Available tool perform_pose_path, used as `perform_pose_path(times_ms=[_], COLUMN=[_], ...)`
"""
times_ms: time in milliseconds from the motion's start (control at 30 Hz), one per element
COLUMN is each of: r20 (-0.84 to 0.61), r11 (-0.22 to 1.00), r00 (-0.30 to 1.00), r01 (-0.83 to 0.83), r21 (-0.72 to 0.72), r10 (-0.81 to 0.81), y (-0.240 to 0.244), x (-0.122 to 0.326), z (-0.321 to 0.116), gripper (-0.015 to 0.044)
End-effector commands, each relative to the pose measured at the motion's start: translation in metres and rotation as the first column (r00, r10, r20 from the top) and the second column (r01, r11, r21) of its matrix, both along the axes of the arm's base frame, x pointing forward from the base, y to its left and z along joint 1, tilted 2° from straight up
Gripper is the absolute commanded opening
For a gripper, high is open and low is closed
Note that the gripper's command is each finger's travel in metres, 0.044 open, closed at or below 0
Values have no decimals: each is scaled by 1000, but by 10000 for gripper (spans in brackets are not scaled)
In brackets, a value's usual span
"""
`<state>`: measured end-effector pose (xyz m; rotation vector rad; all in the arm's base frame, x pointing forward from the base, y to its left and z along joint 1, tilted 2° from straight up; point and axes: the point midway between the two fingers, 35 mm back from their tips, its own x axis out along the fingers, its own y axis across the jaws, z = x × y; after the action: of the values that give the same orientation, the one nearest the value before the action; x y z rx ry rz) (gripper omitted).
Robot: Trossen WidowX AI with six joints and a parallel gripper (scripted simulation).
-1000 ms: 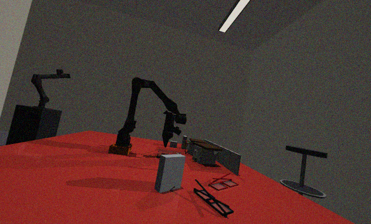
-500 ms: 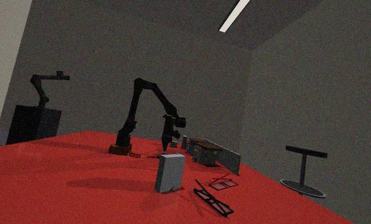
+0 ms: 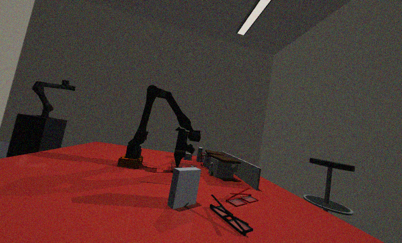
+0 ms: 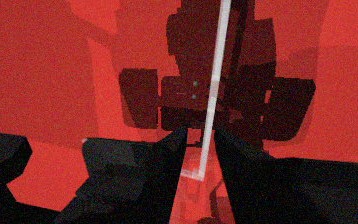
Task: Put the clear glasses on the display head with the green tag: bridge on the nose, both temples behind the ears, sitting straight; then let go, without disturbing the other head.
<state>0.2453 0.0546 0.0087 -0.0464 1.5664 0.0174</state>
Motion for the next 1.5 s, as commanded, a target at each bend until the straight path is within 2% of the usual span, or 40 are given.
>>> perform_pose_path(times_ms=[0,467,700,1267,1467], r20=[2,2,1,-3,-2], r11=[1000,1000,1000,1000,1000], r00=[1000,1000,1000,1000,1000], r01=[0,0,0,-5,4], r21=[0,0,0,1,-2], r10=[0,0,0,5,-4], y=[0,0,0,3,4], x=[0,0,1,3,1], z=[1,1,6,97,102], gripper=[94,0,0,0,0])
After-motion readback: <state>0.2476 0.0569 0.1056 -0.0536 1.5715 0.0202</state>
